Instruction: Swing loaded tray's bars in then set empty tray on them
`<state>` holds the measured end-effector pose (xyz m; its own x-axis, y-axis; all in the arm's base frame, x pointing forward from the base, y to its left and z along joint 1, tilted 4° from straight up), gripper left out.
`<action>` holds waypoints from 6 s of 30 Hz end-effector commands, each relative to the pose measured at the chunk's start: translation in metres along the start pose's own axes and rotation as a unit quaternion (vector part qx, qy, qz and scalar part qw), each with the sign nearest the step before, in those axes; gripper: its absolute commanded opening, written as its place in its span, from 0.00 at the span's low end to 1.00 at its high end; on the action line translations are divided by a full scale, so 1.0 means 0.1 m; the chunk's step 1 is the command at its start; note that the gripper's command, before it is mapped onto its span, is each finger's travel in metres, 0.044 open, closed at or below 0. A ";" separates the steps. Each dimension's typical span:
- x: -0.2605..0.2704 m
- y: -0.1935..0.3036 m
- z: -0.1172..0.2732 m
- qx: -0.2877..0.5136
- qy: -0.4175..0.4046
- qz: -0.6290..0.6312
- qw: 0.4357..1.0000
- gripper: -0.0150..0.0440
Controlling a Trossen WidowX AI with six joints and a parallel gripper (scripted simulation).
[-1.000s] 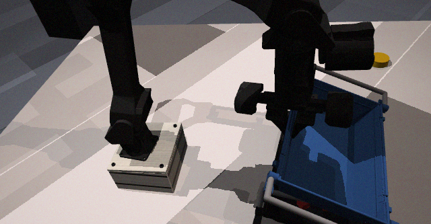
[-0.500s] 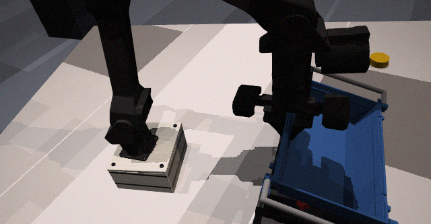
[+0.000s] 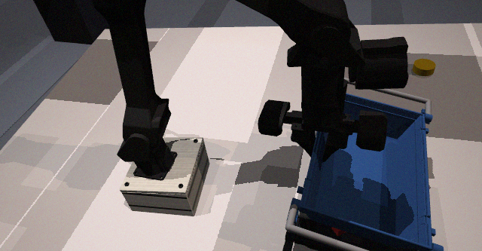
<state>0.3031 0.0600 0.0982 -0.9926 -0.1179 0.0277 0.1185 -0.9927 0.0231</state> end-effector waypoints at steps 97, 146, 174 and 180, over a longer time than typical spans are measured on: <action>0.07 -0.01 -0.25 -0.001 -0.007 -0.002 1.000 0.25; 0.07 -0.01 -0.25 -0.001 -0.007 -0.002 1.000 0.25; 0.07 -0.01 -0.25 -0.001 -0.007 -0.002 1.000 0.93; 0.07 -0.01 -0.25 0.000 -0.006 0.000 1.000 1.00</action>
<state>0.2955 0.0594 0.0739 -0.9923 -0.1174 0.0388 0.1184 -0.9927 0.0231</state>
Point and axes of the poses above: the point midway between the two fingers, 35 mm back from their tips, its own z axis back along the fingers, its own x axis across the jaws, y = z × x, the point moved 5 cm from there along z, back along the fingers, and after that the axes turned 7 degrees about z, right-handed, at the moved point
